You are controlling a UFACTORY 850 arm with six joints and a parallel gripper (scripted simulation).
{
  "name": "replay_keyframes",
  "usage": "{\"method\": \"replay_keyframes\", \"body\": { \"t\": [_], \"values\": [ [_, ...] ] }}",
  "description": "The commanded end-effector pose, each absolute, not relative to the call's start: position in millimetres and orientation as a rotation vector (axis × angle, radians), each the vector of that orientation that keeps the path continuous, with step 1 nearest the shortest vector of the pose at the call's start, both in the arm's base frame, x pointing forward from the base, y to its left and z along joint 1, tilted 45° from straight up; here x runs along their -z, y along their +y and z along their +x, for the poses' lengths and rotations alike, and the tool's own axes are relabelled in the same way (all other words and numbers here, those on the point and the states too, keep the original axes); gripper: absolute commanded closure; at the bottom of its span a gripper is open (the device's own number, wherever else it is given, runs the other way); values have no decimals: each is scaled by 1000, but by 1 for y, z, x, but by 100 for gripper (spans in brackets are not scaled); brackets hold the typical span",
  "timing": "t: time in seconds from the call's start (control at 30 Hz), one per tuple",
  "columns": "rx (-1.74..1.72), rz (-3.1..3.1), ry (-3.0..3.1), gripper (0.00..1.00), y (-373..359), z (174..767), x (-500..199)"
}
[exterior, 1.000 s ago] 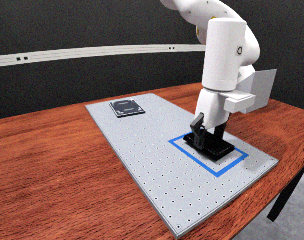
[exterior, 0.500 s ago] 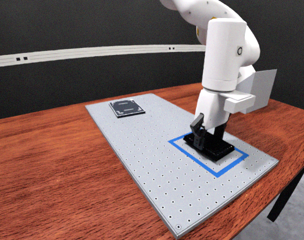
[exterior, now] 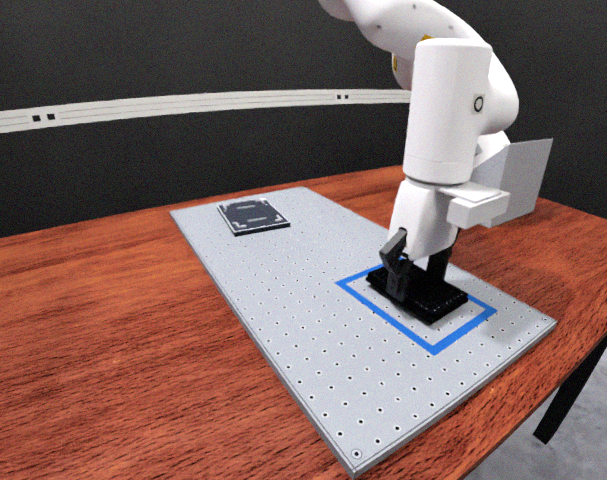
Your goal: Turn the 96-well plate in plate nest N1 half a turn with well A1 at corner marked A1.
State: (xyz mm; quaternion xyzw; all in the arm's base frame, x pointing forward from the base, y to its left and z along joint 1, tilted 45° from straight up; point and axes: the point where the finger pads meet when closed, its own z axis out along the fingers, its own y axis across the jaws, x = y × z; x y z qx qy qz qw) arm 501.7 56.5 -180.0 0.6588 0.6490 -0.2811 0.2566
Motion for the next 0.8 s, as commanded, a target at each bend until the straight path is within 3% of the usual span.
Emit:
{"method": "replay_keyframes", "body": {
  "t": [0.0,0.77],
  "values": [
    [760,1788,1761,100,57,503,180],
    [760,1788,1761,100,54,502,183]
  ]
}}
